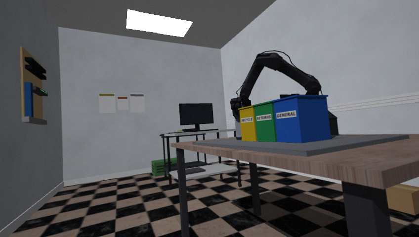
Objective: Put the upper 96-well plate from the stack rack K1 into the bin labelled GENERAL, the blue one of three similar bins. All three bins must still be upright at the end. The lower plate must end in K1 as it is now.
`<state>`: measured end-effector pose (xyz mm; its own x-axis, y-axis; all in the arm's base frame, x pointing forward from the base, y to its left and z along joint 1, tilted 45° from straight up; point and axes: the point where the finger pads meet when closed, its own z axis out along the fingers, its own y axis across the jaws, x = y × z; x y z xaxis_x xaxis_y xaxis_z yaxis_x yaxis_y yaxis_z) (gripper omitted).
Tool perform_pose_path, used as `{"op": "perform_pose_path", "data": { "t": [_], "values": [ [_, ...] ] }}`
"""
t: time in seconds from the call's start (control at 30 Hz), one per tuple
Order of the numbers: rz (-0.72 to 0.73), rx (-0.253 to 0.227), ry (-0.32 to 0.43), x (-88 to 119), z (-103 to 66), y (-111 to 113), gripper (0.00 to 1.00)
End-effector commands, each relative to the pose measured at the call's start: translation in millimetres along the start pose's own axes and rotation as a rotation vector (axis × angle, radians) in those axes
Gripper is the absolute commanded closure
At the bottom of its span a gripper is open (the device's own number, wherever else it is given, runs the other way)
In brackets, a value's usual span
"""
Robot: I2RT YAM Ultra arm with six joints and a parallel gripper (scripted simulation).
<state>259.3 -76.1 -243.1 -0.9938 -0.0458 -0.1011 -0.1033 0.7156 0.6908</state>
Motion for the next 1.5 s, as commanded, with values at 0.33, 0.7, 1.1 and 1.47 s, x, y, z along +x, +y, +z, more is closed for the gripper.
{"op": "perform_pose_path", "data": {
  "t": [0.33, 0.7, 1.1, 1.47],
  "values": [
    [-0.005, -0.021, -0.017, 2, 11.0, 3, 1.0],
    [-0.005, -0.021, -0.017, 2, 11.0, 3, 1.0],
    [-0.026, 0.019, -0.046, -13, -30.4, -7, 1.0],
    [-0.026, 0.02, -0.046, -12, -45.6, -7, 1.0]
  ]
}}
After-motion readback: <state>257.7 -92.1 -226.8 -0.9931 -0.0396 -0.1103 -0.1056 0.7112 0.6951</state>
